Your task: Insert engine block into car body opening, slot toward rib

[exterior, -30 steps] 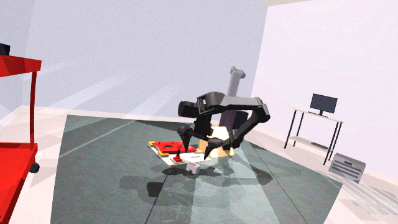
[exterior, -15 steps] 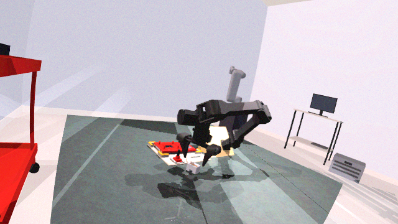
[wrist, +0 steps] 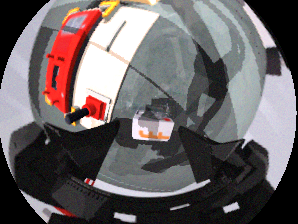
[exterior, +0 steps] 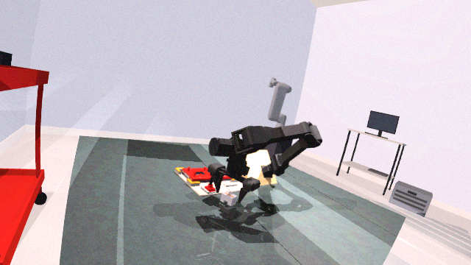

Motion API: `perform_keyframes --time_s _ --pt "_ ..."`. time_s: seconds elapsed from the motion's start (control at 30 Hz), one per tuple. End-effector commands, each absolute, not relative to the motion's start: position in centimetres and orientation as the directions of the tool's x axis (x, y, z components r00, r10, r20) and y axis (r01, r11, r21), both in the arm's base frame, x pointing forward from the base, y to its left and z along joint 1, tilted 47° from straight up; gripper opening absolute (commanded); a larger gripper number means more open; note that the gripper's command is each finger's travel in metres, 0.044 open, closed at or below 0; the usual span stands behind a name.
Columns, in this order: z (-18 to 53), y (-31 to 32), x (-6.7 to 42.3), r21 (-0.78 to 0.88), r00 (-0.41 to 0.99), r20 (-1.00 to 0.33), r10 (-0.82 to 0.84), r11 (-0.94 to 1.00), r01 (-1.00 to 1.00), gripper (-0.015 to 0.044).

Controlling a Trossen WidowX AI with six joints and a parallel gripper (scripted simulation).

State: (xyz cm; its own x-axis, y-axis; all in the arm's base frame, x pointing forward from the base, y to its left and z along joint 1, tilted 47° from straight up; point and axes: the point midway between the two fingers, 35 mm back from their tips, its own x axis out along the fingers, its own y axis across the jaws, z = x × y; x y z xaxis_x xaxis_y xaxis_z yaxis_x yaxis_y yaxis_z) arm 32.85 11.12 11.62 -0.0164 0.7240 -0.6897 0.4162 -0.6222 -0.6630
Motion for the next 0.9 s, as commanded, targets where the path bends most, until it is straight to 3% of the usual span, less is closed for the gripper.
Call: perform_keyframes --time_s 0.0,0.07,0.33,0.6,0.8,0.87 --pt "11.2 11.7 32.7 -0.669 -0.020 -0.685 0.729 -0.618 0.412 0.0440" --pt "11.1 11.8 32.7 -0.669 -0.020 -0.685 0.729 -0.618 0.412 0.0440" --pt "11.1 11.8 32.7 -0.669 -0.020 -0.685 0.729 -0.618 0.412 0.0230" --pt "11.1 11.8 32.7 -0.669 -0.020 -0.685 0.729 -0.618 0.412 0.0177" --pt "11.8 10.9 32.8 -0.669 -0.014 -0.686 0.727 -0.624 0.404 0.0019" --pt "12.2 10.4 32.9 -0.669 -0.010 -0.687 0.727 -0.627 0.399 0.0000"
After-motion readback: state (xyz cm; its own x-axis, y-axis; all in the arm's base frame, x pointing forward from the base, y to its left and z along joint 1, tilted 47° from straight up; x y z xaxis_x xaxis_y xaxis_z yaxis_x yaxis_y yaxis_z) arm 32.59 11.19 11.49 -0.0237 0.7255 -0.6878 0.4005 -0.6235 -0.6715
